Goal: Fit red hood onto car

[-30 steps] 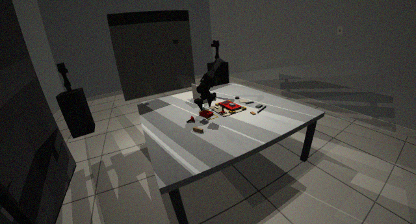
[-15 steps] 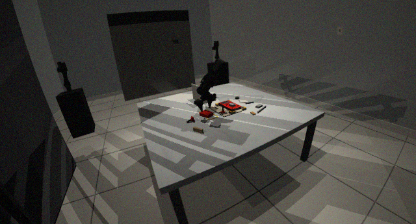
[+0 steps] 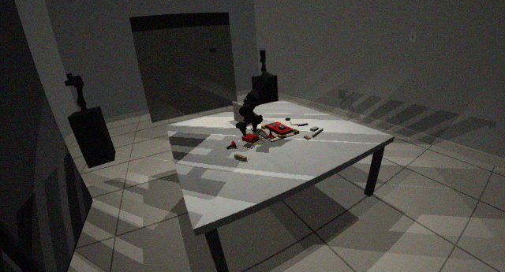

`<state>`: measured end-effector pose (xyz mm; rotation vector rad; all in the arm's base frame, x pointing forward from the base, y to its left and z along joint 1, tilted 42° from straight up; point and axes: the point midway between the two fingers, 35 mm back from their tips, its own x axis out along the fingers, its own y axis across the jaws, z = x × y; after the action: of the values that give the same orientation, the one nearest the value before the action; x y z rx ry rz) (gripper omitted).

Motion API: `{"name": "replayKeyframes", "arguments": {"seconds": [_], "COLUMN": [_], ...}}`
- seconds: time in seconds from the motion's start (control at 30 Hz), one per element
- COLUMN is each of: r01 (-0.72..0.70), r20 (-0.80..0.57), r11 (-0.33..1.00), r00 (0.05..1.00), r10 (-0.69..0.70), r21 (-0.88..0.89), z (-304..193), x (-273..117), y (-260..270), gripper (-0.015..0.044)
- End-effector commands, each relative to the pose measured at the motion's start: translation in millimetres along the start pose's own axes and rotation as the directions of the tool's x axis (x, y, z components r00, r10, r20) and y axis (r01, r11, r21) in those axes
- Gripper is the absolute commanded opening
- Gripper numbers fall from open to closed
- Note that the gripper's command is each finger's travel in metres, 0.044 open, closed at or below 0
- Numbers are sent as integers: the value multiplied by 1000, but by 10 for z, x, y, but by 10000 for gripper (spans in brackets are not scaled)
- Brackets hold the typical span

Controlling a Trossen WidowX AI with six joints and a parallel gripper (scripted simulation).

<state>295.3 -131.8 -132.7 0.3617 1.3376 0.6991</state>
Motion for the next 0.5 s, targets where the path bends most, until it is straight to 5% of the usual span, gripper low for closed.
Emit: {"name": "replayKeyframes", "arguments": {"seconds": [0.0,0.47], "r01": [-3,-4], "r20": [3,3], "r11": [1000,1000], "r00": [1000,1000], "r10": [3,4], "r21": [4,4], "z": [0,-4], "x": [31,111], "y": [4,11], "gripper": [440,440]}}
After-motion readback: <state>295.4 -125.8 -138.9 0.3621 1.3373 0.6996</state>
